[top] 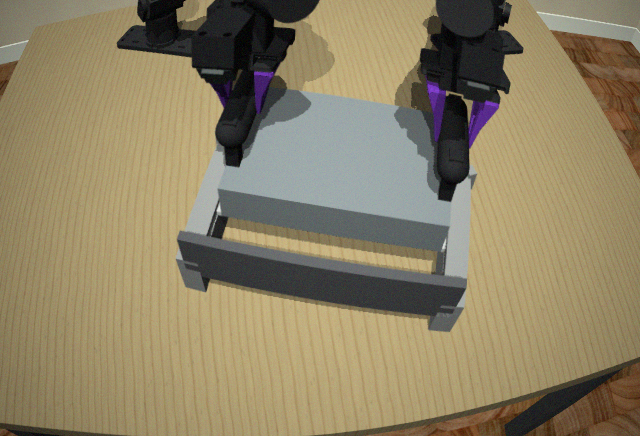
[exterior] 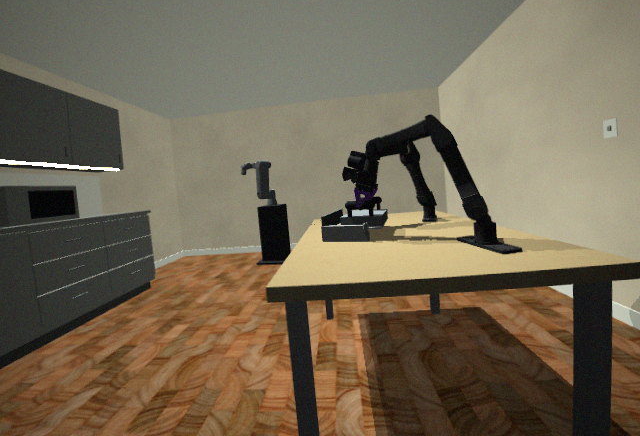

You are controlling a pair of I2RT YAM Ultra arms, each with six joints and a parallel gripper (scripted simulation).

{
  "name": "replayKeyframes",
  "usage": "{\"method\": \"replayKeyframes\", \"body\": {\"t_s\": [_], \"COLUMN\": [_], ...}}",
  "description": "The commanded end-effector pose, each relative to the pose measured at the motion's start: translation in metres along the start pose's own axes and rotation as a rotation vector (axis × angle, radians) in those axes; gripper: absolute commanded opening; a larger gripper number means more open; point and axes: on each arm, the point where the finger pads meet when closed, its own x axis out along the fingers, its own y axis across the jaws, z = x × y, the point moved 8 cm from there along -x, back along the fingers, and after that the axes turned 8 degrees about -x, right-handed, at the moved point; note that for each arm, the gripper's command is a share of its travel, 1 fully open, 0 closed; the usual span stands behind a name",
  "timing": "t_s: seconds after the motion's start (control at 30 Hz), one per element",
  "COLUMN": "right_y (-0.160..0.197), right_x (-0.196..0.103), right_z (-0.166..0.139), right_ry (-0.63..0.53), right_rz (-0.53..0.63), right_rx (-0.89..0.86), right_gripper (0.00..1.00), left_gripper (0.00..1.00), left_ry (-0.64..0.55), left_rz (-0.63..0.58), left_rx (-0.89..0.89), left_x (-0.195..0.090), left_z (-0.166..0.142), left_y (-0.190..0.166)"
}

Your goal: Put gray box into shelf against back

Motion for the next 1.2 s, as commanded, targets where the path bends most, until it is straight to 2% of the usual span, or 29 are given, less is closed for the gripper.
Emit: {"method": "replayKeyframes", "body": {"t_s": [0.0, 0.03, 0.07, 0.13, 0.43, 0.47, 0.53, 0.6, 0.63, 0.7, 0.83, 1.0, 1.03, 1.1, 1.17], "right_y": [-0.007, -0.009, -0.006, -0.005, -0.009, -0.009, -0.009, -0.012, -0.011, -0.010, -0.012, -0.014, -0.013, -0.013, -0.015], "right_x": [-0.040, -0.040, -0.029, -0.033, -0.033, -0.037, -0.037, -0.035, -0.027, -0.032, -0.034, -0.031, -0.036, -0.036, -0.026], "right_z": [0.022, 0.026, 0.030, 0.035, 0.049, 0.049, 0.049, 0.051, 0.056, 0.060, 0.065, 0.073, 0.075, 0.075, 0.078], "right_ry": [-0.130, -0.135, -0.121, -0.148, -0.145, -0.159, -0.159, -0.134, -0.126, -0.155, -0.155, -0.142, -0.167, -0.167, -0.127], "right_rz": [0.049, 0.050, 0.040, 0.056, 0.054, 0.061, 0.061, 0.047, 0.042, 0.058, 0.058, 0.052, 0.065, 0.065, 0.042], "right_rx": [0.053, 0.045, 0.041, 0.043, 0.046, 0.060, 0.060, 0.053, 0.042, 0.043, 0.048, 0.045, 0.061, 0.061, 0.041], "right_gripper": [0.16, 0.16, 0.16, 0.16, 0.16, 0.16, 0.16, 0.16, 0.16, 0.16, 0.16, 0.16, 0.16, 0.16, 0.16], "left_gripper": [0.16, 0.16, 0.16, 0.16, 0.16, 0.16, 0.16, 0.16, 0.16, 0.16, 0.16, 0.16, 0.16, 0.16, 0.16], "left_ry": [-0.097, -0.074, -0.104, -0.143, -0.106, -0.154, -0.154, -0.079, -0.107, -0.145, -0.102, -0.108, -0.150, -0.150, -0.086], "left_rz": [-0.007, 0.002, -0.010, -0.019, -0.009, -0.024, -0.024, -0.001, -0.011, -0.021, -0.007, -0.011, -0.024, -0.024, -0.004], "left_rx": [-0.009, -0.009, -0.010, -0.013, -0.008, -0.014, -0.014, -0.008, -0.010, -0.013, -0.007, -0.006, -0.012, -0.012, -0.007], "left_x": [-0.035, -0.020, -0.022, -0.027, -0.022, -0.030, -0.030, -0.014, -0.016, -0.020, -0.019, -0.015, -0.023, -0.023, -0.008], "left_z": [0.022, 0.025, 0.031, 0.038, 0.047, 0.053, 0.053, 0.050, 0.055, 0.062, 0.061, 0.071, 0.076, 0.076, 0.074], "left_y": [0.005, 0.004, 0.002, 0.001, 0.001, -0.001, -0.001, 0.001, 0.000, -0.002, 0.000, -0.003, -0.004, -0.004, -0.002]}}
